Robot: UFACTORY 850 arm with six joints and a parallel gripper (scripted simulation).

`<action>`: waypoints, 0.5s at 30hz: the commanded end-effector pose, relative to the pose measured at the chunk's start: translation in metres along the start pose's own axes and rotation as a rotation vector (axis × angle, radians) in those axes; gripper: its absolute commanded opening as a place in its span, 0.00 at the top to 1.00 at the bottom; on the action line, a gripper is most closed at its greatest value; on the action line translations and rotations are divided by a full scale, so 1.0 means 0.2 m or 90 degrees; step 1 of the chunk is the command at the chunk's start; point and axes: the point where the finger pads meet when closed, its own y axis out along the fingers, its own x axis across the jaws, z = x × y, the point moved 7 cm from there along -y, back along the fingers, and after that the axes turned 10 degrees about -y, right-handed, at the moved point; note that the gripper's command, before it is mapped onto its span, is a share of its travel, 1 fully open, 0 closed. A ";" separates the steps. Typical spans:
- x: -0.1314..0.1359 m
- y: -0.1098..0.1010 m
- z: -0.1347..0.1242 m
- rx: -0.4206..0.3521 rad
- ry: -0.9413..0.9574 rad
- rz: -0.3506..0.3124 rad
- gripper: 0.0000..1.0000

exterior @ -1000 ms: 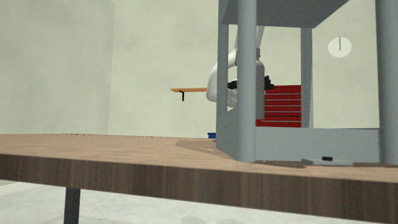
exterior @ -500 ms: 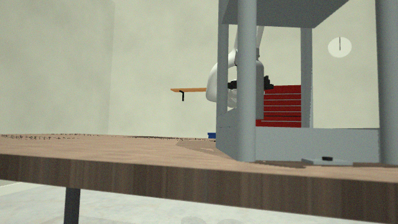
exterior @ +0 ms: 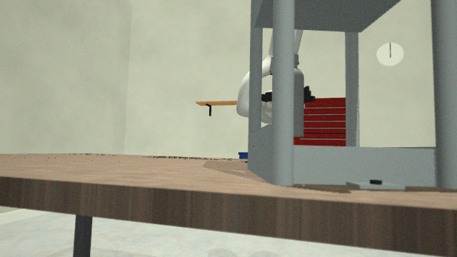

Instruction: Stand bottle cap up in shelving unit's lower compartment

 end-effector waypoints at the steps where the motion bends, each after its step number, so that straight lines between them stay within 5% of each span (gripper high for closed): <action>1: 0.00 0.02 0.00 0.000 -0.001 0.000 1.00; 15: 0.00 0.14 0.00 0.000 -0.001 0.000 1.00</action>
